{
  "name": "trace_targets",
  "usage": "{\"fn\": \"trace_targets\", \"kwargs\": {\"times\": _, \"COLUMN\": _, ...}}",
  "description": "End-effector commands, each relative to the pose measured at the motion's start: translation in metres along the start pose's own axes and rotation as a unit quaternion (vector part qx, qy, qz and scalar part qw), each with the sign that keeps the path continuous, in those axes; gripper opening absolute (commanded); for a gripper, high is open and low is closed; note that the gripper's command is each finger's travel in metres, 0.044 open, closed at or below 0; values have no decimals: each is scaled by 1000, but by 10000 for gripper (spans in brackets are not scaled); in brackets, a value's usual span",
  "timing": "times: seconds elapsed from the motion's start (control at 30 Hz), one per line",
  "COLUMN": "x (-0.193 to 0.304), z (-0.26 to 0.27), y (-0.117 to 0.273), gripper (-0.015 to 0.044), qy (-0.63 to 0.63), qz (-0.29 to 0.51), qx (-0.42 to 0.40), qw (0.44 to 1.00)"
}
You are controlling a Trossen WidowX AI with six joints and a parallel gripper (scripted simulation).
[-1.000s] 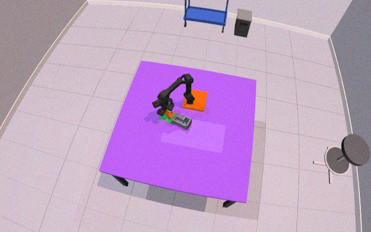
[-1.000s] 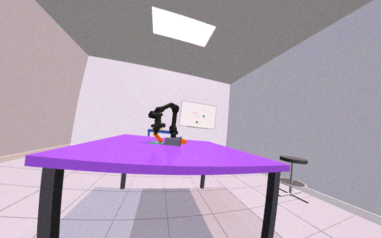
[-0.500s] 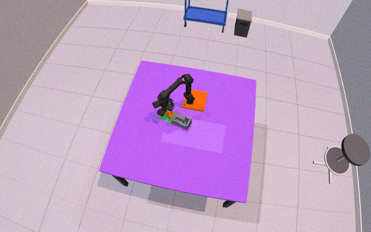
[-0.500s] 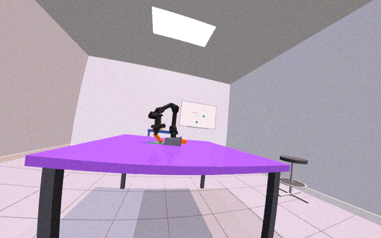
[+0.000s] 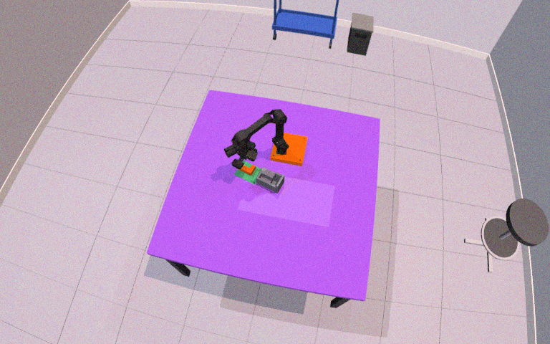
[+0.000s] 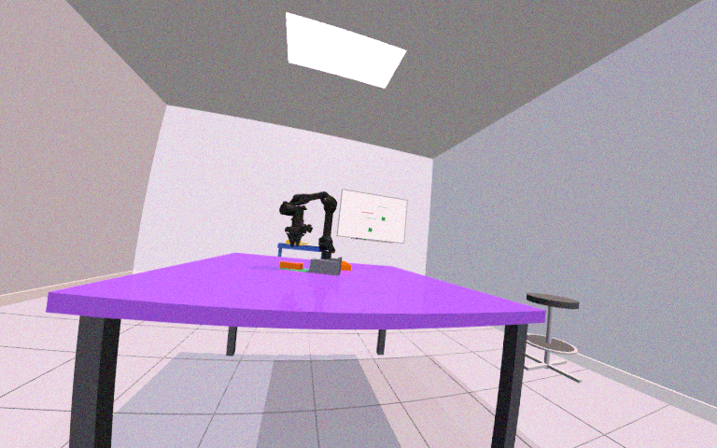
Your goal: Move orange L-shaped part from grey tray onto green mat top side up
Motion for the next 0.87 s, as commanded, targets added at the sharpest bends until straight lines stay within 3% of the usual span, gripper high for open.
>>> {"fn": "trace_targets", "kwargs": {"times": 0.0, "x": -2, "z": 2, "y": 38, "gripper": 400, "qy": 2, "qz": 9, "qx": 12, "qw": 1000}}
{"fn": "trace_targets", "kwargs": {"times": 0.83, "x": -2, "z": 2, "y": 38, "gripper": 400, "qy": 0, "qz": 12, "qx": 14, "qw": 1000}}
Point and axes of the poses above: the point midway between the two fingers, 35 mm back from their tips, its own y axis back along the fingers, its own z axis across the jaws, x = y × z, the point moved 8 cm from there along y, back along the fingers, and after that the axes turned 9 degrees about y, right-handed, at the moved point
